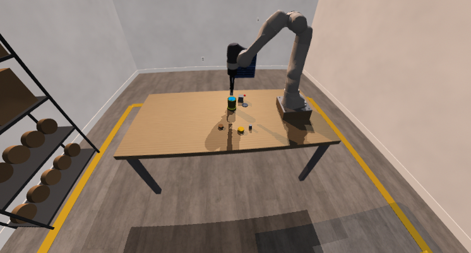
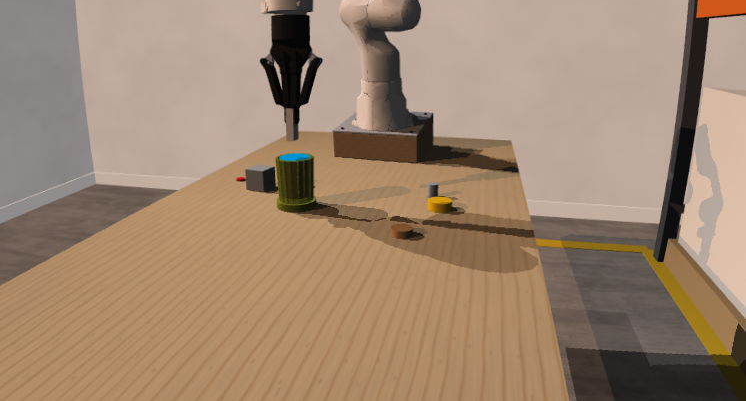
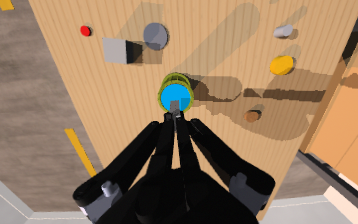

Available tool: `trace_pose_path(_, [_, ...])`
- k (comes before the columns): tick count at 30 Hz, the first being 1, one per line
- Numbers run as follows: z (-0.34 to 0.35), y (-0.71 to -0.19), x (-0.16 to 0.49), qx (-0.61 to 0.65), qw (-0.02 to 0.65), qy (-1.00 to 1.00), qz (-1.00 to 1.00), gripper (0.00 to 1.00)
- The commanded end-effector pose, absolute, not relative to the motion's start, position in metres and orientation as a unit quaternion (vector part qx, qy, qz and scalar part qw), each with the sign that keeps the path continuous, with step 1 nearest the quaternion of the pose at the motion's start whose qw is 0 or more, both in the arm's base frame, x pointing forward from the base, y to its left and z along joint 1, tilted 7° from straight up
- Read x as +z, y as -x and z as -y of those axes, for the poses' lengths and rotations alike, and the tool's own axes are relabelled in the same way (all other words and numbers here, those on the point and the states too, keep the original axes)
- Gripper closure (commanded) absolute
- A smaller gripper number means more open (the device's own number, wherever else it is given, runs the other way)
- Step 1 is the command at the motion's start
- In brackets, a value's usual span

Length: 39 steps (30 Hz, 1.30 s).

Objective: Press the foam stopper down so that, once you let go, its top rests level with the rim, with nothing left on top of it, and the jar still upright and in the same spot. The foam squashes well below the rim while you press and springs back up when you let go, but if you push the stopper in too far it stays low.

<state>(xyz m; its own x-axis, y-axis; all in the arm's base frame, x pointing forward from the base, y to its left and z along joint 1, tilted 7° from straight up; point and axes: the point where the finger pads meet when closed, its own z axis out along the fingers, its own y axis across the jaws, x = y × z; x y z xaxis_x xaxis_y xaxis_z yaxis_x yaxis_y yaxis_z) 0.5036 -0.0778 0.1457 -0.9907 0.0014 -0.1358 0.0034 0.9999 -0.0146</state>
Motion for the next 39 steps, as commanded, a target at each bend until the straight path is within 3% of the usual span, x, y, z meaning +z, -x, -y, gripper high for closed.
trace_pose_path(1, [0.0767,-0.4987,0.1515,-0.005,0.06,0.003,-0.998,1.0])
trace_pose_path(39, [0.0769,-0.4989,0.1578,-0.005,0.06,0.003,-0.998,1.0])
